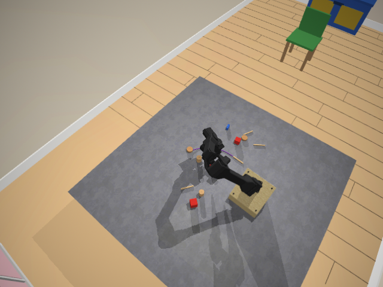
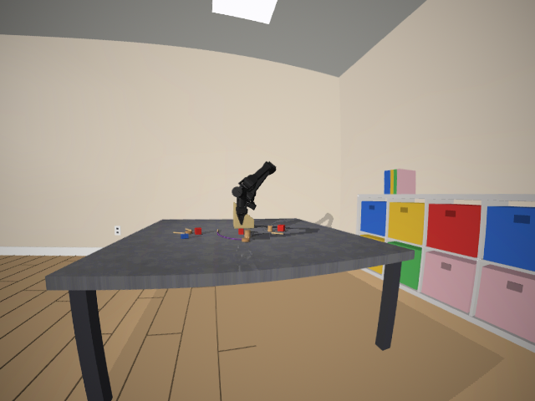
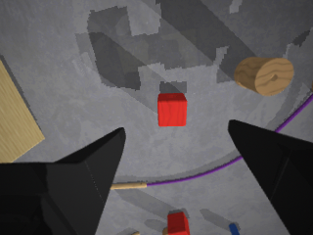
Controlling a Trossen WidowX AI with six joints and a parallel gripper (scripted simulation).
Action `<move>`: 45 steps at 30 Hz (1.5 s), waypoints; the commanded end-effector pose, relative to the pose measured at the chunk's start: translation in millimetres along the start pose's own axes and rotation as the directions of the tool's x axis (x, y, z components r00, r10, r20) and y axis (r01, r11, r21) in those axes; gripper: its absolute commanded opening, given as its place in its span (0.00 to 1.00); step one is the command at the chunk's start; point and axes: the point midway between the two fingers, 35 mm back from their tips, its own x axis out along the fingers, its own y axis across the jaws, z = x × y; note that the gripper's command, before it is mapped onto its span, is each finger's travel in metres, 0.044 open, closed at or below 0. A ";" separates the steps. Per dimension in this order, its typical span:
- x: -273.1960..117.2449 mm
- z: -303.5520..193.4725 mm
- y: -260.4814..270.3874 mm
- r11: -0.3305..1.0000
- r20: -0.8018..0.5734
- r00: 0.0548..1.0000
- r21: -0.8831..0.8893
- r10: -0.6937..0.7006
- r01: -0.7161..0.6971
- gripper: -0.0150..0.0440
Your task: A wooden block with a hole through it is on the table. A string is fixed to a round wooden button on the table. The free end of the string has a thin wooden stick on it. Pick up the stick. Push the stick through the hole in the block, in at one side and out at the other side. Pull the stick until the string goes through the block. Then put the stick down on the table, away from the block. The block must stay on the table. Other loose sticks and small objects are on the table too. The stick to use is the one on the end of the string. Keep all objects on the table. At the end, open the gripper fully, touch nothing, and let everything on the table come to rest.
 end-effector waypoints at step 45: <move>0.1 -0.2 0.1 1.000 0.000 1.000 -0.001 0.000 0.000 0.34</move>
